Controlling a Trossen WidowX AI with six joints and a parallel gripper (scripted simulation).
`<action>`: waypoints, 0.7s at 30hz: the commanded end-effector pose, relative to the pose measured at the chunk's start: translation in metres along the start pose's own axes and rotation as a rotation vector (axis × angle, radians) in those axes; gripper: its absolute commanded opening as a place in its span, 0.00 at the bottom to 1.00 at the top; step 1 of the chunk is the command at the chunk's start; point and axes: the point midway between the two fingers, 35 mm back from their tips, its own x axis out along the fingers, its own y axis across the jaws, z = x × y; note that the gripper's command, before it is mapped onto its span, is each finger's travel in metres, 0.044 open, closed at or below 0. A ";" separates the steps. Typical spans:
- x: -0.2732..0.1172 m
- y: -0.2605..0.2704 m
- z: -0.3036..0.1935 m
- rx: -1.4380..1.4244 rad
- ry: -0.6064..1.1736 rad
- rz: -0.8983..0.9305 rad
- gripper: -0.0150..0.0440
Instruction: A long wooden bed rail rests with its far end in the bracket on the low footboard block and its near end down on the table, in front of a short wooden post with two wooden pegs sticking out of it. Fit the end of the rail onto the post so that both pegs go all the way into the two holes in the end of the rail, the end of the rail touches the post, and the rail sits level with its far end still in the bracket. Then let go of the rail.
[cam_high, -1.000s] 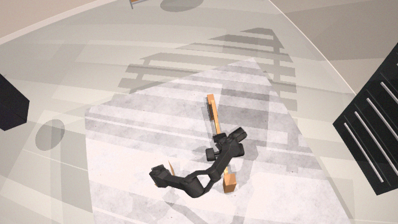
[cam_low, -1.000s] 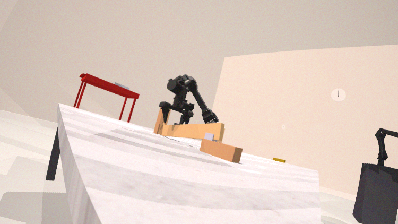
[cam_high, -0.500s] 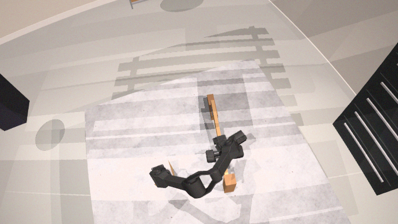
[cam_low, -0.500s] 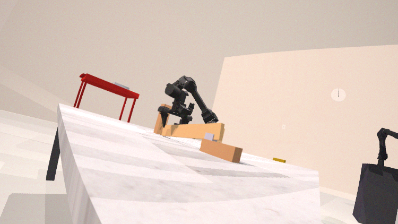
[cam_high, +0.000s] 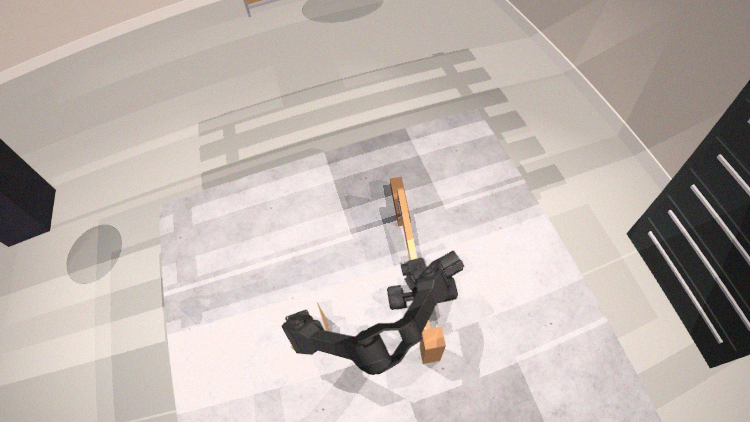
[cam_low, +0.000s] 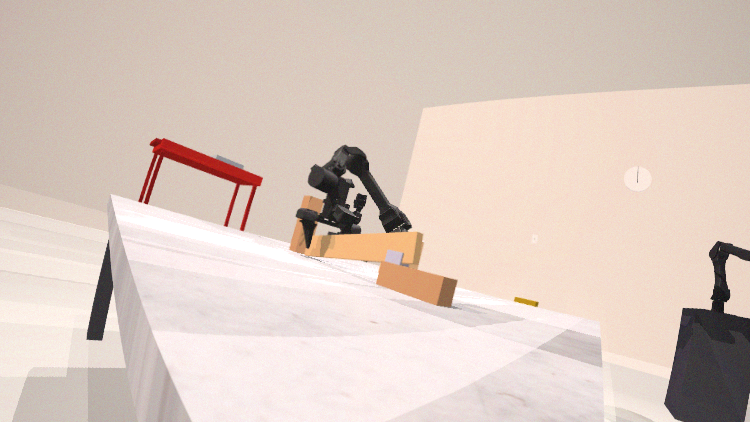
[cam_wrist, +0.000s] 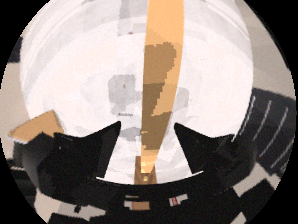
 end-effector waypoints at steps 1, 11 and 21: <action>0.003 0.002 0.000 -0.008 0.006 0.002 0.87; 0.003 0.002 0.000 -0.008 0.006 0.002 0.42; 0.003 0.002 0.000 -0.008 0.006 0.002 0.25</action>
